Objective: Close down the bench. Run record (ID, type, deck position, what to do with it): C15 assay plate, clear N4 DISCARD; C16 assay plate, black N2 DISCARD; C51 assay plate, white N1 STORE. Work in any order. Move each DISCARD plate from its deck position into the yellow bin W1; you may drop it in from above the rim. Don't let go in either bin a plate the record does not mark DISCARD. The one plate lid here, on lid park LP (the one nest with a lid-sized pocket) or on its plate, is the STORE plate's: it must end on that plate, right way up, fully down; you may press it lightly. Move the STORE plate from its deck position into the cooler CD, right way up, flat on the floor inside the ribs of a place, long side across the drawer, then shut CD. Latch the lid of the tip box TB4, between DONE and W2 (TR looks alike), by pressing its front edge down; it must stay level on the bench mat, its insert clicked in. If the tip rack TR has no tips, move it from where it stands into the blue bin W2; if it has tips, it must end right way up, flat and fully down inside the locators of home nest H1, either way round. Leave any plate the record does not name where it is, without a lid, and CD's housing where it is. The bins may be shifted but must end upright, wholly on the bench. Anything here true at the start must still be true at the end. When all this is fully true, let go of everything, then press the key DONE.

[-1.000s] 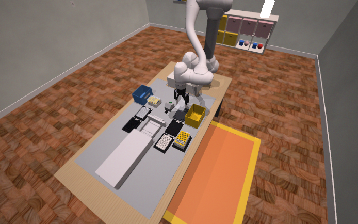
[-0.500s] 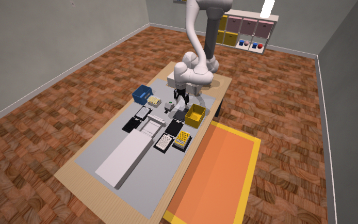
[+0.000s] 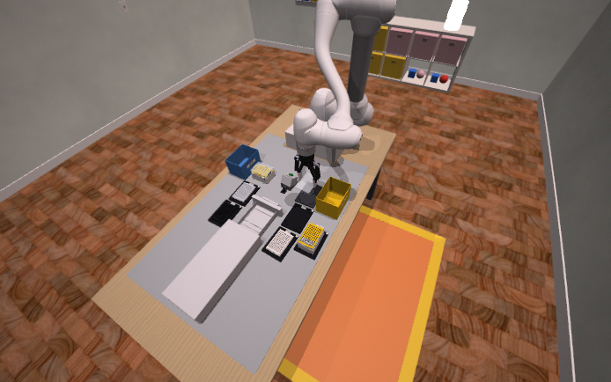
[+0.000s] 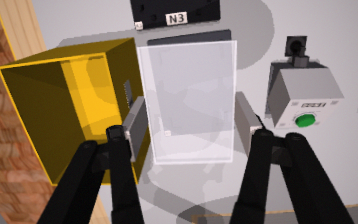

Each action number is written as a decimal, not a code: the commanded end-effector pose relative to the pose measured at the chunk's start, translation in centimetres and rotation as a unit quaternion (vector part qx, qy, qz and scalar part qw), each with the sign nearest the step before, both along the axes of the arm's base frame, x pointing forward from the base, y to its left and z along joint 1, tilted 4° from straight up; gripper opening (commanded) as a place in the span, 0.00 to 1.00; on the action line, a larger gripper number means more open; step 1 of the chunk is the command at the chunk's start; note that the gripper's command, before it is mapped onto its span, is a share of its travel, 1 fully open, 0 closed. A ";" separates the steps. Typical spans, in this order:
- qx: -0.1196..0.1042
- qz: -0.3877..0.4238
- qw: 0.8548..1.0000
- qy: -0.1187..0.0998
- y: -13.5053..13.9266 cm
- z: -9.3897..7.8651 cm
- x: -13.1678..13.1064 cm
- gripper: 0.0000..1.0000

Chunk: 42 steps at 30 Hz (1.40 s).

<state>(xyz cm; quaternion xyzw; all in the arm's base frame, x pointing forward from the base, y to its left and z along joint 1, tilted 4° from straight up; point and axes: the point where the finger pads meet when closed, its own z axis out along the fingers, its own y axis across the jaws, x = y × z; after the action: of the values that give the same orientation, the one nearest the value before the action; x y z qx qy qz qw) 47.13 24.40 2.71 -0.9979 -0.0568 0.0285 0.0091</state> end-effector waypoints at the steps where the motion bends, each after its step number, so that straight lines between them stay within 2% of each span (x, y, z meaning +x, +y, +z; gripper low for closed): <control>1: -0.001 -0.002 1.000 0.001 0.0 0.0 1.2 0.00; 42: -0.001 -0.002 1.000 0.001 1.9 -0.6 10.8 0.00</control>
<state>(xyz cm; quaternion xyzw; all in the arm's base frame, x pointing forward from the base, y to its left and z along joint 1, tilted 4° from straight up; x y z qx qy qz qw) 56.99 26.41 2.16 -0.9980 -0.0550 0.0284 0.0090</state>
